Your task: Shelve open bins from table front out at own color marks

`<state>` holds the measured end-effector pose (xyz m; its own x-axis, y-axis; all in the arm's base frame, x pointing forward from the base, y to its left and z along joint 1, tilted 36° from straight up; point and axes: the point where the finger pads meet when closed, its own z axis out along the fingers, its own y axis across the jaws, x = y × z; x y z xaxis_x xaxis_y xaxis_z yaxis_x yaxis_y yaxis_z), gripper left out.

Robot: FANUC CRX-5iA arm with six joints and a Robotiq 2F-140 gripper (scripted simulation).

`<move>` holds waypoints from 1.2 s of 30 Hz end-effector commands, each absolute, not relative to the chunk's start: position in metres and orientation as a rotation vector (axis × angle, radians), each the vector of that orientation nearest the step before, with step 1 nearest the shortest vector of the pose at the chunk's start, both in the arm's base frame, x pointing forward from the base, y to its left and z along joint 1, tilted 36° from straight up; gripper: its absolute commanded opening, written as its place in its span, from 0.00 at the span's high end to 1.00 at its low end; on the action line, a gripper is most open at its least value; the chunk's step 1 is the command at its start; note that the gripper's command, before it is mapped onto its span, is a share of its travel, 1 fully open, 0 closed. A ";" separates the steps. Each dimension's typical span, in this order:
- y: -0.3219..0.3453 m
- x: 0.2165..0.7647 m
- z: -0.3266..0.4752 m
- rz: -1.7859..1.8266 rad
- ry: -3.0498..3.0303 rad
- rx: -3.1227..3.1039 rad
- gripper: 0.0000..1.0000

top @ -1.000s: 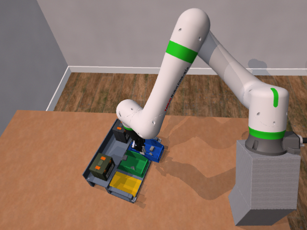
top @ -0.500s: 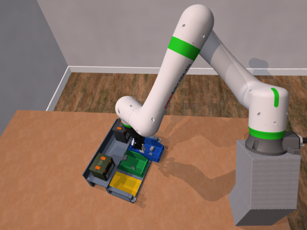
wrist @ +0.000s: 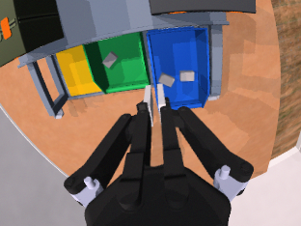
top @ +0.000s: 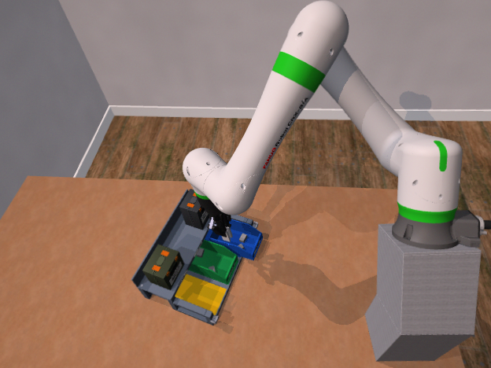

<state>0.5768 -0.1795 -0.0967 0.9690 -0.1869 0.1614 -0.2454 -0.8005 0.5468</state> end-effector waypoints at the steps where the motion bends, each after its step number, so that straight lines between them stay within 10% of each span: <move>1: -0.176 0.576 -0.093 0.133 -0.303 2.522 0.94; 36: -0.164 0.574 -0.075 0.133 -0.303 2.522 0.94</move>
<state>0.5738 -0.1640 -0.0753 0.9690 -0.1869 0.1613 -0.2454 -0.8005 0.5468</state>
